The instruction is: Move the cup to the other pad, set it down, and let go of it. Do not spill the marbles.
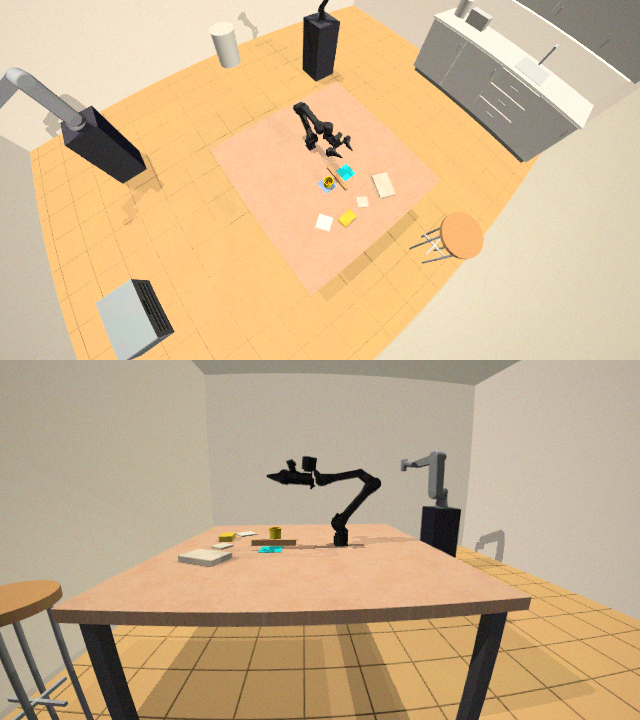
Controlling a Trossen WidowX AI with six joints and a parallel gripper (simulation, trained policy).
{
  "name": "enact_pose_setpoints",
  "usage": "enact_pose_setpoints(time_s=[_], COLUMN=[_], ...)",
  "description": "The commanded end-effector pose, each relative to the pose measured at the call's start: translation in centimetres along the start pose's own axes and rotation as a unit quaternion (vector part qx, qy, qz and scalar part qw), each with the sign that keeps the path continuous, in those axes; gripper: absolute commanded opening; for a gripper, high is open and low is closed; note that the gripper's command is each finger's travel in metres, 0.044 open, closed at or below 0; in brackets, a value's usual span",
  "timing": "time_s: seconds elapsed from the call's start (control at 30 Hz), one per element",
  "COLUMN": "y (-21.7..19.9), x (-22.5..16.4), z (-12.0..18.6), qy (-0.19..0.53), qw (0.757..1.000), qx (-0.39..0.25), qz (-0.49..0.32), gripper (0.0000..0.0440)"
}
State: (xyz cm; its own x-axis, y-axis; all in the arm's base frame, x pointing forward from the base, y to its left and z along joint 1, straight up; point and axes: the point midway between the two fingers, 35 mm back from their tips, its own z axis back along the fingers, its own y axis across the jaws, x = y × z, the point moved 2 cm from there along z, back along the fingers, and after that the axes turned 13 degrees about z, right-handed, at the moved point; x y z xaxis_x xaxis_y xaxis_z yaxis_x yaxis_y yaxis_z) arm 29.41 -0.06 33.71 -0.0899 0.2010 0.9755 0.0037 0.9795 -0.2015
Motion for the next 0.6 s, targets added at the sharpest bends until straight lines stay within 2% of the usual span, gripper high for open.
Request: enact_pose_setpoints(time_s=[0.0, 0.3, 0.37, 0.57], y=[0.0, 0.0, 0.2, 0.9], x=[0.0, -0.9, -1.1, -1.5], z=[0.0, -0.6, -0.8, -1.5], qy=[0.003, 0.050, 0.063, 0.101], qw=[1.000, 0.999, 0.998, 0.994], qx=[-0.001, -0.004, -0.002, 0.012], qz=[-0.001, -0.021, -0.026, -0.047], gripper=[0.0374, 0.0137, 0.0099, 0.0120])
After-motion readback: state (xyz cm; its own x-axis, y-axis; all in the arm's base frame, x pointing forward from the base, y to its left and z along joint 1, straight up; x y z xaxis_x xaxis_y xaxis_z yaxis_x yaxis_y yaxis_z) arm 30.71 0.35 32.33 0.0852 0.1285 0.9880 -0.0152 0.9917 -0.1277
